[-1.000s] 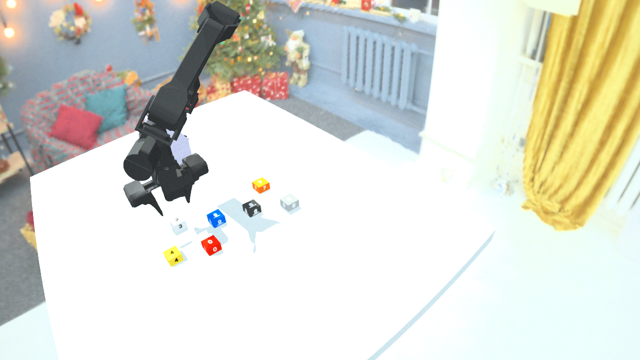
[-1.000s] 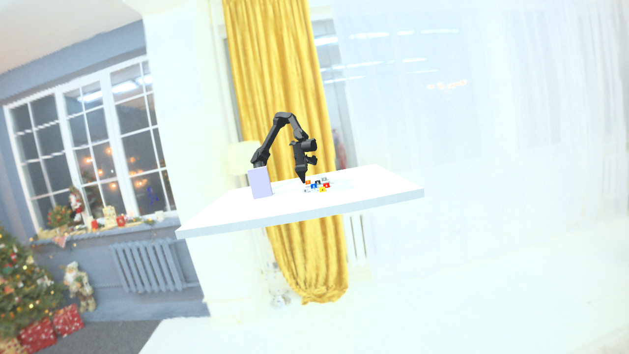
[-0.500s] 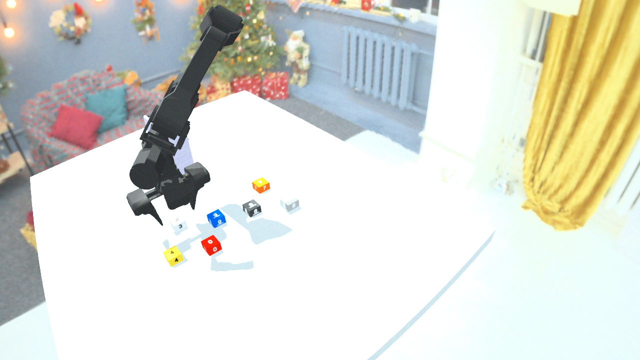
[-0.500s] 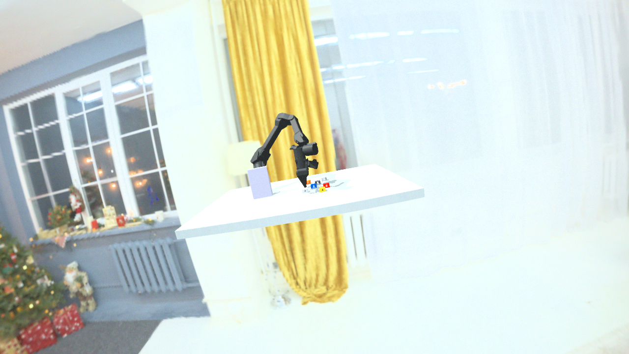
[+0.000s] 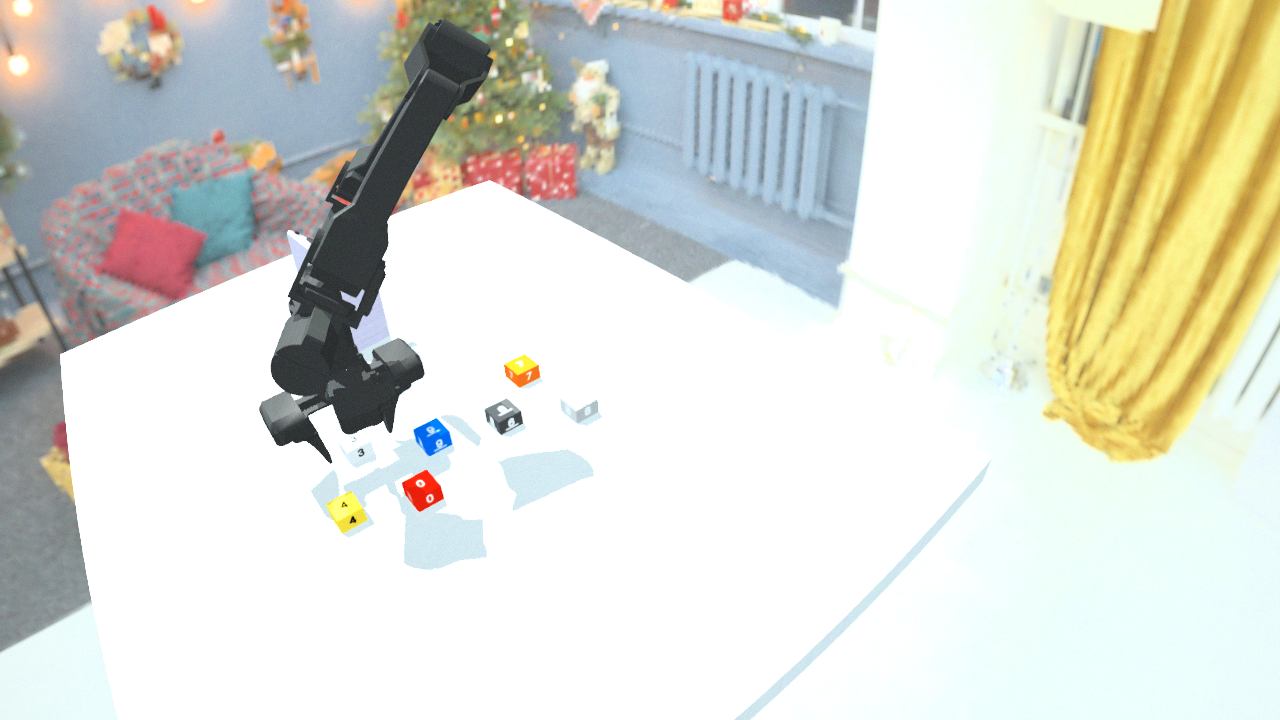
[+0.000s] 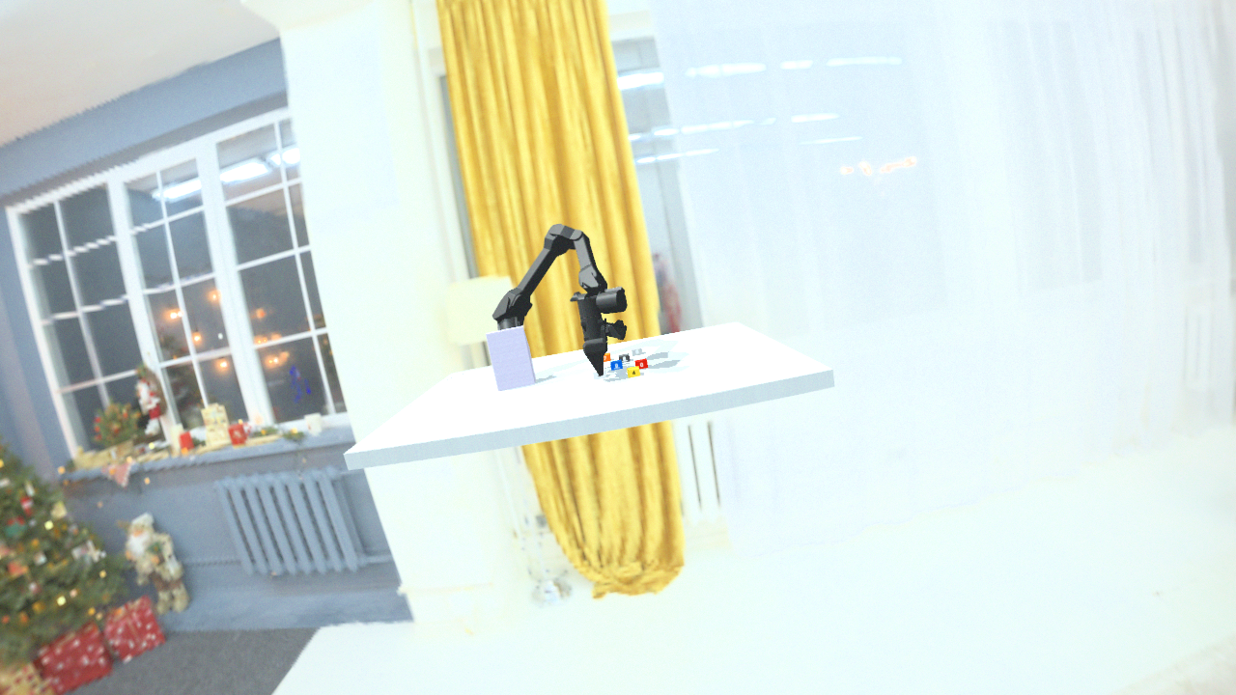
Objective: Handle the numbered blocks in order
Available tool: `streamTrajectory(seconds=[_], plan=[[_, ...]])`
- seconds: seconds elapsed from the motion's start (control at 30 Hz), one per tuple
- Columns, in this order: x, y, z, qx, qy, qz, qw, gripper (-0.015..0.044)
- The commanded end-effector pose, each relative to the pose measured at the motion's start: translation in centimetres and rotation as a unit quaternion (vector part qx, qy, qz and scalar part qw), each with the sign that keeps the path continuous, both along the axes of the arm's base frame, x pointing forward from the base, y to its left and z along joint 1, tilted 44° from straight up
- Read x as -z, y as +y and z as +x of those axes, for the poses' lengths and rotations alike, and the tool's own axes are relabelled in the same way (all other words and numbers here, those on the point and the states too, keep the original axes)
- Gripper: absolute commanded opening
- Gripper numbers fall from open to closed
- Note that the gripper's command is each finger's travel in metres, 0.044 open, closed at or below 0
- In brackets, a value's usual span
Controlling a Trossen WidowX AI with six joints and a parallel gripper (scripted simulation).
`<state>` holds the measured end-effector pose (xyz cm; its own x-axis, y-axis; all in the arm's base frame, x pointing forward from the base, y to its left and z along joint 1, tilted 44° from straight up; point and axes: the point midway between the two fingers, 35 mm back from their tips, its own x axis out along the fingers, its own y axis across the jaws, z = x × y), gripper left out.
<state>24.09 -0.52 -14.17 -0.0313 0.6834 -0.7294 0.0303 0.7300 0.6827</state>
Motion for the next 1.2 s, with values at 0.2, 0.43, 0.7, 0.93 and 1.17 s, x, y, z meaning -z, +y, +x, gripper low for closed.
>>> streamTrajectory(seconds=[0.2,0.43,0.7,0.93,1.17], plan=[[0.1,0.26,-0.2,0.002,0.002,0.003,1.0,0.0138],[0.1,0.26,-0.2,0.002,0.002,0.003,1.0,0.012],[0.1,0.26,-0.2,0.002,0.002,0.003,1.0,0.012],[0.1,0.26,-0.2,0.002,0.002,0.003,1.0,0.0278],[0.1,0.26,-0.2,0.002,0.002,0.003,1.0,0.04]])
